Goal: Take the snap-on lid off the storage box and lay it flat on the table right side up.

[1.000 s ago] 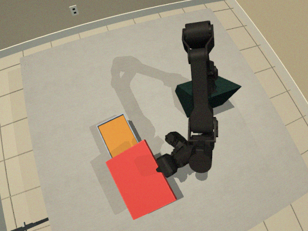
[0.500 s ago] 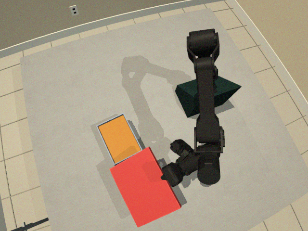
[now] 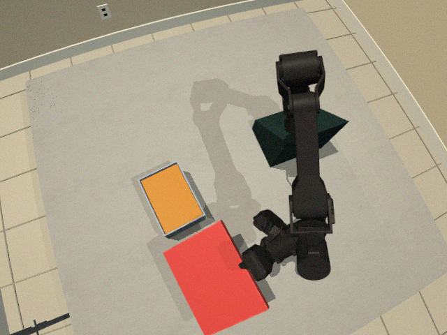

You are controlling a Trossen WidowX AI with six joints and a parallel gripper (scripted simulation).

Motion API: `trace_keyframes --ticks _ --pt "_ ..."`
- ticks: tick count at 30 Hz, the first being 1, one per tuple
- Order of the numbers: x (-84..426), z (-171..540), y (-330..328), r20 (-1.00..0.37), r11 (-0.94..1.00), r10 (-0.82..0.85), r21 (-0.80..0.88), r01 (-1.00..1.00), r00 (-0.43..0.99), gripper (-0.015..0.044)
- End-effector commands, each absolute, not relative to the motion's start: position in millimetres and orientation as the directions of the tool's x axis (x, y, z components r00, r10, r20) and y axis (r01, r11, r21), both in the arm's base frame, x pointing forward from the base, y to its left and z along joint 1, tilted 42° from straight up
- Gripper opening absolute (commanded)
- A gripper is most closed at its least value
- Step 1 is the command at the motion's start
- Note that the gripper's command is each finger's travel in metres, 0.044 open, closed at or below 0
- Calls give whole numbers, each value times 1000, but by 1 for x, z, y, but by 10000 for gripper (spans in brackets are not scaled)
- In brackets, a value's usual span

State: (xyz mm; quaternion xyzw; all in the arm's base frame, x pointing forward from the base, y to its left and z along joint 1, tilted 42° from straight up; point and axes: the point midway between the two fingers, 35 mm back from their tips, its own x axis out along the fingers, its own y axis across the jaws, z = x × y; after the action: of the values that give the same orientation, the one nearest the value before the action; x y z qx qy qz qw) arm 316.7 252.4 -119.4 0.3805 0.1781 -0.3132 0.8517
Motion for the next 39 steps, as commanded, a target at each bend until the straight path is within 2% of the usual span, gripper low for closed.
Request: trace_keyframes --ticks 1,39 --pt "316 -123 261 -535 510 -395 549 663 747 0" --pt "315 -144 236 -534 510 -396 548 663 747 0"
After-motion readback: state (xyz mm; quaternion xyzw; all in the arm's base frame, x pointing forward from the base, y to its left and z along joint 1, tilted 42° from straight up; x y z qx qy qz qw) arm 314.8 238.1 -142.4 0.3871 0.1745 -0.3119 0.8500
